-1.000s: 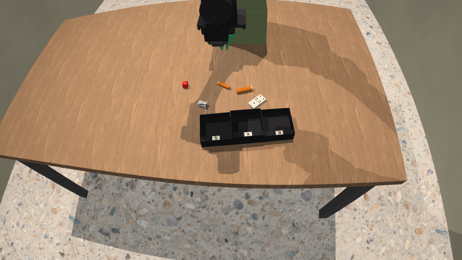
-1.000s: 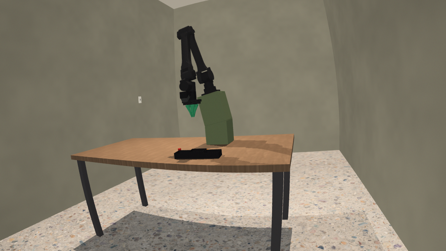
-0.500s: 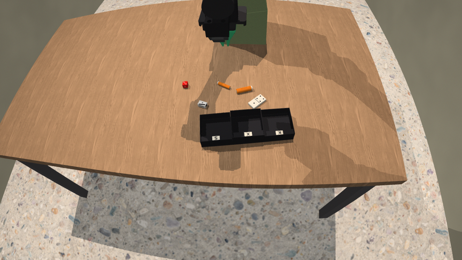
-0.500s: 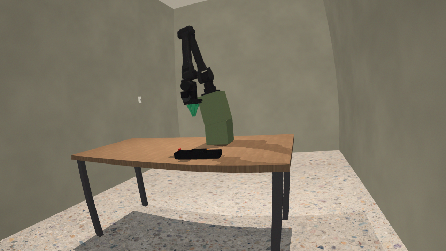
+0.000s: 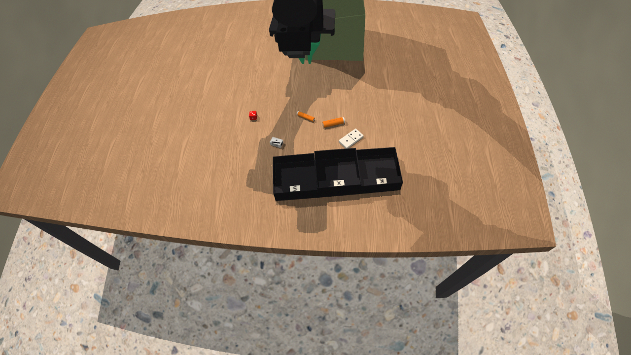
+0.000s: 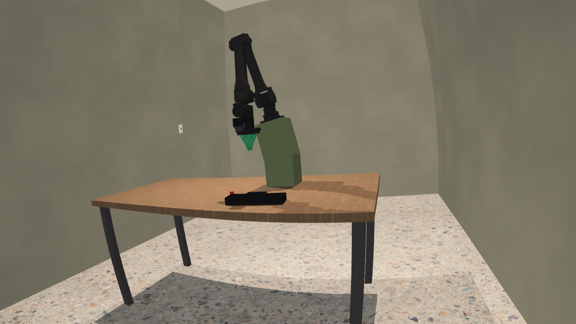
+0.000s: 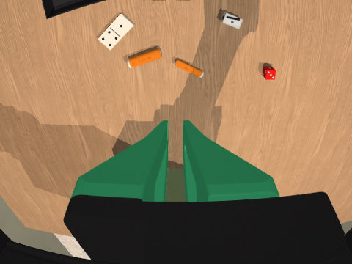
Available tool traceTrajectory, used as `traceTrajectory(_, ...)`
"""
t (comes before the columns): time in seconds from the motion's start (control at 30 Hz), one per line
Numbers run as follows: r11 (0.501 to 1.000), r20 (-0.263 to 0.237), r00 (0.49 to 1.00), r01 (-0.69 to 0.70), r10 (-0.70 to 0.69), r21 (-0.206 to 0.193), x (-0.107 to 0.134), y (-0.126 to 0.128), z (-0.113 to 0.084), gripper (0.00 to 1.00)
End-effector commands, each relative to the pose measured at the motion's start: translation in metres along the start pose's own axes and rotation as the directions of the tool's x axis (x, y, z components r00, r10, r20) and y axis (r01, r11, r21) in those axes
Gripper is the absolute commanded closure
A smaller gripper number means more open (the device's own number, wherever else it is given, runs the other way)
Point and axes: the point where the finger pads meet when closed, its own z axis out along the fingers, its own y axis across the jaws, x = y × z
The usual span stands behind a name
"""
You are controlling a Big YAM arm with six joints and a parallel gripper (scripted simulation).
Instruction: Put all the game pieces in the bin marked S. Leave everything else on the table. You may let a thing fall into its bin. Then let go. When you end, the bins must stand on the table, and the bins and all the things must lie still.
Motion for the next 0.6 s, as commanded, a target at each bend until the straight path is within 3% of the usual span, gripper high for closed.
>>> traceTrajectory(0.0,1.000,0.024,1.000,-0.004,0.004,-0.001,-0.0121,-0.0043,0.0003,0.91)
traceTrajectory(0.47,1.000,0.012,1.000,-0.001,0.001,-0.001,-0.0055,-0.0051,0.0037,0.91)
traceTrajectory(0.53,1.000,0.027,1.000,-0.002,0.002,-0.001,-0.0115,-0.0021,-0.0028,0.91)
traceTrajectory(0.57,1.000,0.011,1.000,-0.001,0.001,-0.001,-0.0043,-0.0053,0.0049,0.91)
